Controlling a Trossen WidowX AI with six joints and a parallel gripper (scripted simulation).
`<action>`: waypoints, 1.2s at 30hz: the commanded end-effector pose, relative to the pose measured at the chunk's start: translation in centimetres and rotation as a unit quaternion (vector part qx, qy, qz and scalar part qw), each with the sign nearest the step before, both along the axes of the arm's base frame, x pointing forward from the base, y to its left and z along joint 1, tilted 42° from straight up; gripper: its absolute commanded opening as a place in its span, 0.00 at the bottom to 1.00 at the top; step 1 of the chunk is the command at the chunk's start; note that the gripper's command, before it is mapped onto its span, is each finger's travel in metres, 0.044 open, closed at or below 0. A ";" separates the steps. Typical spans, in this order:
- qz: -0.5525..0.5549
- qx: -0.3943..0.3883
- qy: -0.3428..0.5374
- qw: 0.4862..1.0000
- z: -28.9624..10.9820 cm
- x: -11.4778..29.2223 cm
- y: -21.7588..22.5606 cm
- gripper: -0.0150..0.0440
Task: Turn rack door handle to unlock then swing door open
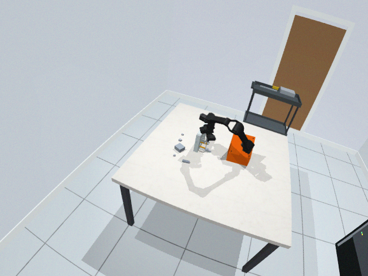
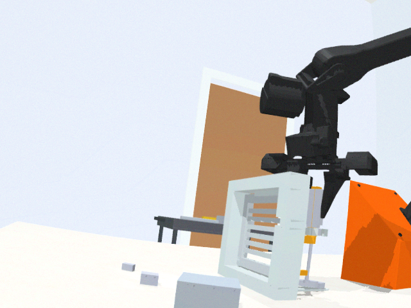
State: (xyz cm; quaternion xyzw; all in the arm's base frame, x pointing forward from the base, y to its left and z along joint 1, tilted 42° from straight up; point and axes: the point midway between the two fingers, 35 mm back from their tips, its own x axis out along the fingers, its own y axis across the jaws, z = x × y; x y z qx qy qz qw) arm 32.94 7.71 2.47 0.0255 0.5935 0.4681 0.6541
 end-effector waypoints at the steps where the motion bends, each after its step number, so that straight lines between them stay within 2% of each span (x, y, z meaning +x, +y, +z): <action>1: 0.060 0.012 -0.052 0.997 0.0 0.0 0.0 0.30; 12: 0.259 0.050 -0.222 0.939 0.0 0.0 0.0 0.30; 26: 0.473 0.090 -0.404 0.778 0.0 0.0 0.0 0.30; 36: 0.475 0.091 -0.406 0.775 0.0 0.0 0.0 0.30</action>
